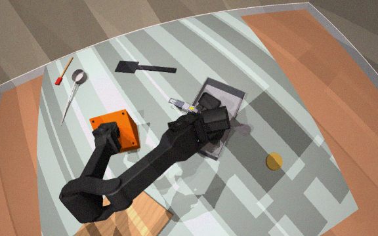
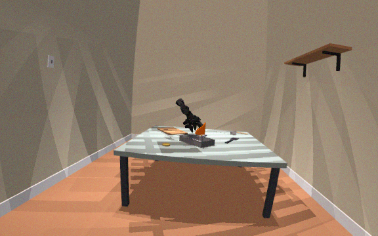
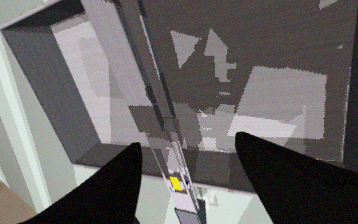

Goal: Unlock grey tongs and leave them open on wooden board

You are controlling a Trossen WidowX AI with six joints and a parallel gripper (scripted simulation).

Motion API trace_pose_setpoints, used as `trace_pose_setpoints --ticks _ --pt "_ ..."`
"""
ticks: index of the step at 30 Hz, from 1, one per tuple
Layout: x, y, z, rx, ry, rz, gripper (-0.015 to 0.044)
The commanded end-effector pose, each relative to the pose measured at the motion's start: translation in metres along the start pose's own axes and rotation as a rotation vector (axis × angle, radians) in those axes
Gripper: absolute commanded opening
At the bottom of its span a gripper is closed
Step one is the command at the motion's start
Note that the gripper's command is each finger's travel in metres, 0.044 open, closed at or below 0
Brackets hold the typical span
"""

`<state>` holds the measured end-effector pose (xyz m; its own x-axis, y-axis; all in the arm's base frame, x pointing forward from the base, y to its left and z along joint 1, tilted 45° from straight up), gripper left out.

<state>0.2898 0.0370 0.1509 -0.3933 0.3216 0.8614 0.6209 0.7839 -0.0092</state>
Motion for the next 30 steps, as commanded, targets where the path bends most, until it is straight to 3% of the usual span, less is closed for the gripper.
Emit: trace_pose_setpoints --ticks 1,30 --pt "-0.006 0.005 0.034 0.167 0.029 0.007 0.0260" --pt "-0.032 0.016 0.039 0.167 0.029 0.007 0.0260"
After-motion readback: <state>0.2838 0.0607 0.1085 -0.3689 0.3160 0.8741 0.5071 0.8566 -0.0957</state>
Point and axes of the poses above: the point midway between the two fingers, 35 mm back from their tips, its own x axis back along the fingers, its own y axis across the jaws, z = x × y, the point moved 10 cm from there along x, back along the fingers, and after that the axes turned 1 degree about -x, right-handed, at the moved point
